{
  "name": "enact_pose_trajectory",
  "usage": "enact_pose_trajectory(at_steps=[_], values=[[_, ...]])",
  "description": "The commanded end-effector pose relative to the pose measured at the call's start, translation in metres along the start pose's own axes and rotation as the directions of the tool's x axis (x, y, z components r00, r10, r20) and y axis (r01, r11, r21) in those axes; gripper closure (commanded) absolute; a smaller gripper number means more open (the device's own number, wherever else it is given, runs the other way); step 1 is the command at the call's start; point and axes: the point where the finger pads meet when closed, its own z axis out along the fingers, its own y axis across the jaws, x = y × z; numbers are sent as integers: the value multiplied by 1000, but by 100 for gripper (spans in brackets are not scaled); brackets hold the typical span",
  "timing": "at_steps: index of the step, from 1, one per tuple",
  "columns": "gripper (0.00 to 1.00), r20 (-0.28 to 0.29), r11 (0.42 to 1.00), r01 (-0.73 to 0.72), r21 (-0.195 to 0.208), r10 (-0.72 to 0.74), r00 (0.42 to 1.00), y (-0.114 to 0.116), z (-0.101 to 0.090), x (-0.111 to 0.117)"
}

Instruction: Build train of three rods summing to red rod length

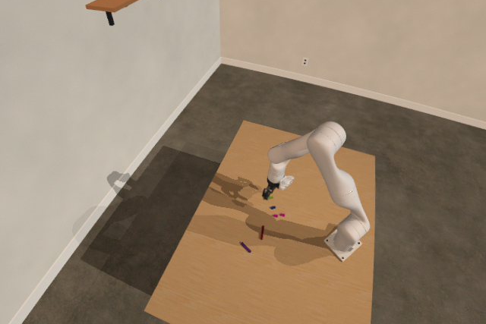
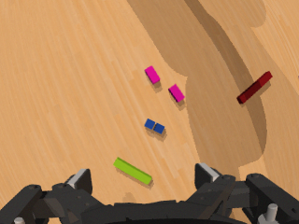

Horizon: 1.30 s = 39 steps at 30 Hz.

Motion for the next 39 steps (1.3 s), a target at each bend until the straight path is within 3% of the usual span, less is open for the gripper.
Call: enact_pose_trajectory(at_steps=[1,11,13,22,39], values=[[0,4,998,60,-4,-60,998,-4,0,-2],[0,8,929,370,-2,-370,929,-7,2,-8],[0,8,929,370,-2,-370,929,-7,2,-8],[0,11,818,576,2,-576,817,-9,4,-13],[0,13,643,766,9,-766,643,-11,5,-18]])
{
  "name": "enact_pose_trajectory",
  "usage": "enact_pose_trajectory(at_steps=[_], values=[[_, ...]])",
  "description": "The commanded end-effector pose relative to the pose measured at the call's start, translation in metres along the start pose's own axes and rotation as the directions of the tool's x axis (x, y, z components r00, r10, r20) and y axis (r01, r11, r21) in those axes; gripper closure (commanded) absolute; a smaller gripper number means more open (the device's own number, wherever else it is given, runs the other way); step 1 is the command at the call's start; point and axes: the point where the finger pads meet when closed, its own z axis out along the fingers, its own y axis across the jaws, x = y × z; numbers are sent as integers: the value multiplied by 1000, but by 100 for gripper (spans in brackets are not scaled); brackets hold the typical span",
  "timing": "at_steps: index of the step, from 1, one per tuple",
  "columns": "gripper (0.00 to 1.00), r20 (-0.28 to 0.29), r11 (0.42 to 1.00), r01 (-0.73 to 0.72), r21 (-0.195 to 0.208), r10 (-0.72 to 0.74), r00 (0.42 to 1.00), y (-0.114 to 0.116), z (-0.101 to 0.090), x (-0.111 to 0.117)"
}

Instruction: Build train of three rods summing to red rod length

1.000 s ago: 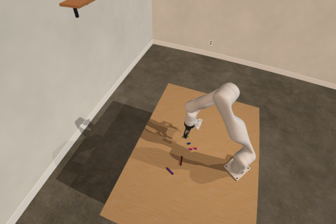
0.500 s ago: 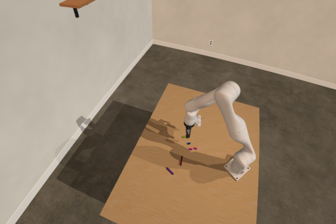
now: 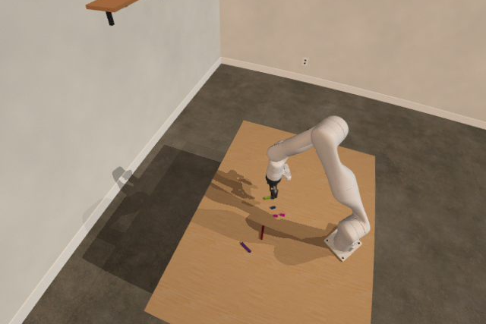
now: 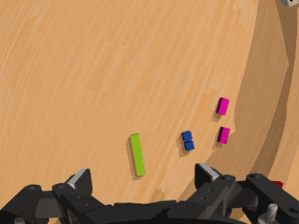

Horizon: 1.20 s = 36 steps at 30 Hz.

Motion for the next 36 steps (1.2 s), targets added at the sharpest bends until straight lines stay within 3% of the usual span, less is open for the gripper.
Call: enact_pose_trajectory(at_steps=[1,29,30,36], values=[[0,2,1000,18,1,-18,1000,-2,0,1],[0,3,994,113,3,-113,994,-4,0,0],[76,3,994,113,3,-113,994,-4,0,0],[76,3,994,113,3,-113,994,-4,0,0]])
